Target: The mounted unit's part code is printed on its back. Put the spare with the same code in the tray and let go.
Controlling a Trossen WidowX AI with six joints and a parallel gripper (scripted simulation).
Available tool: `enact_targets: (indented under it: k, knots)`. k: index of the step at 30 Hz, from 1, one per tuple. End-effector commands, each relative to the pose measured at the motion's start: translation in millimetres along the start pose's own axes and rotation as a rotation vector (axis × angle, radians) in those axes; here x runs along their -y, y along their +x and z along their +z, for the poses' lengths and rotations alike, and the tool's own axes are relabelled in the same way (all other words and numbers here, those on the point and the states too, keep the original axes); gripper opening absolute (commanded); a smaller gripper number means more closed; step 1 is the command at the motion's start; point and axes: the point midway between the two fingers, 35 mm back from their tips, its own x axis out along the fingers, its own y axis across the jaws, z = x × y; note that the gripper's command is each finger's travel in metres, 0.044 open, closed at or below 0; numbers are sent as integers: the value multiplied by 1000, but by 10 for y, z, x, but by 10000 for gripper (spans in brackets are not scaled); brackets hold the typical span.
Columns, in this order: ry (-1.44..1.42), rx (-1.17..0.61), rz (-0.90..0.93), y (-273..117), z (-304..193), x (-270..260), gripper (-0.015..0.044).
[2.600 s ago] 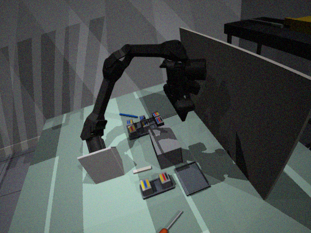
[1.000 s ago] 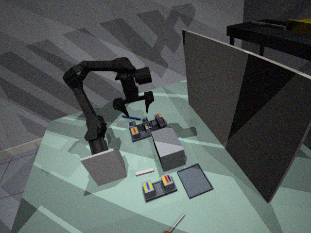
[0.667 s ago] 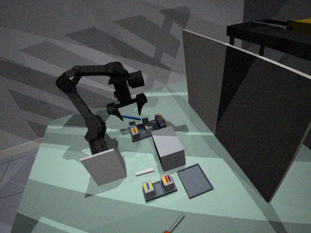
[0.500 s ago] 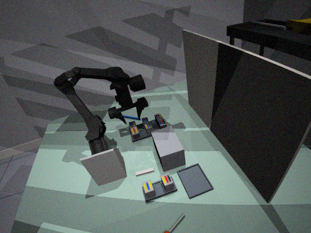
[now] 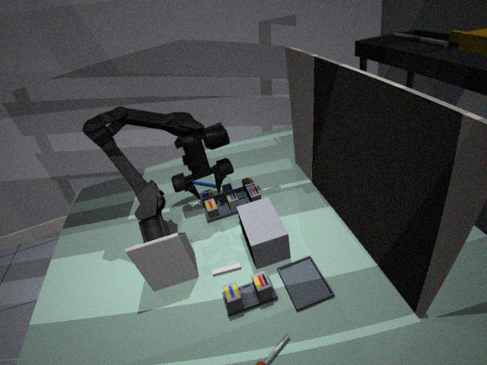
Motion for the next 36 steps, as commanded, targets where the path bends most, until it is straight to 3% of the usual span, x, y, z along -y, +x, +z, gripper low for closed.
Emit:
enact_targets:
  k: [1,36]
  knots:
    - [4,-2,5,72,-14,-4,300]
    - [4,3,3,638,-1,-26,300]
